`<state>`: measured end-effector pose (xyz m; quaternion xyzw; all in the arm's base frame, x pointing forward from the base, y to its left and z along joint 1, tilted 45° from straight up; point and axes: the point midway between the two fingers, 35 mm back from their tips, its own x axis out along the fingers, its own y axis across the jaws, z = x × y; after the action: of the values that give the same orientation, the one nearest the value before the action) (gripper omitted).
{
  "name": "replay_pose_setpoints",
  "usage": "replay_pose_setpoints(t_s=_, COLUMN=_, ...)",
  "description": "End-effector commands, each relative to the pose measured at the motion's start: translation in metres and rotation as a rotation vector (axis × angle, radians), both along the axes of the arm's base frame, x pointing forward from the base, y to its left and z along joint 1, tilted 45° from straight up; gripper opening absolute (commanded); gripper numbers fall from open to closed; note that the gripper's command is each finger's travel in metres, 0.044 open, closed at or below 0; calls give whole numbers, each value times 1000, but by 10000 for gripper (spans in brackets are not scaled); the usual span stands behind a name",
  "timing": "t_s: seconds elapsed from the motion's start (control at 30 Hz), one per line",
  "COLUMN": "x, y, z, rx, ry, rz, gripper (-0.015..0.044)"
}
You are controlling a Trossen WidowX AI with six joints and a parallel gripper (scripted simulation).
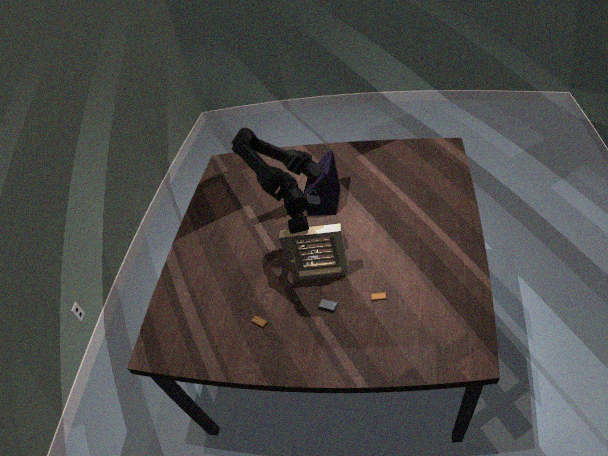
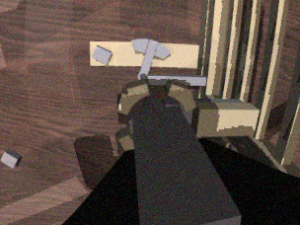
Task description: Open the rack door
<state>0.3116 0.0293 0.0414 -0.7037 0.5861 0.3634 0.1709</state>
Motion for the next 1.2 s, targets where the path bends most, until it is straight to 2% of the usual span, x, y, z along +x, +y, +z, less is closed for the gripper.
replay_pose_setpoints(t_s=0.0, x=0, y=0, z=0, rx=2, ry=1, rz=-3, gripper=18)
replay_pose_setpoints(t_s=1.17, x=-35, y=11, z=-14, rx=33, ry=-438, rz=-451, gripper=18)
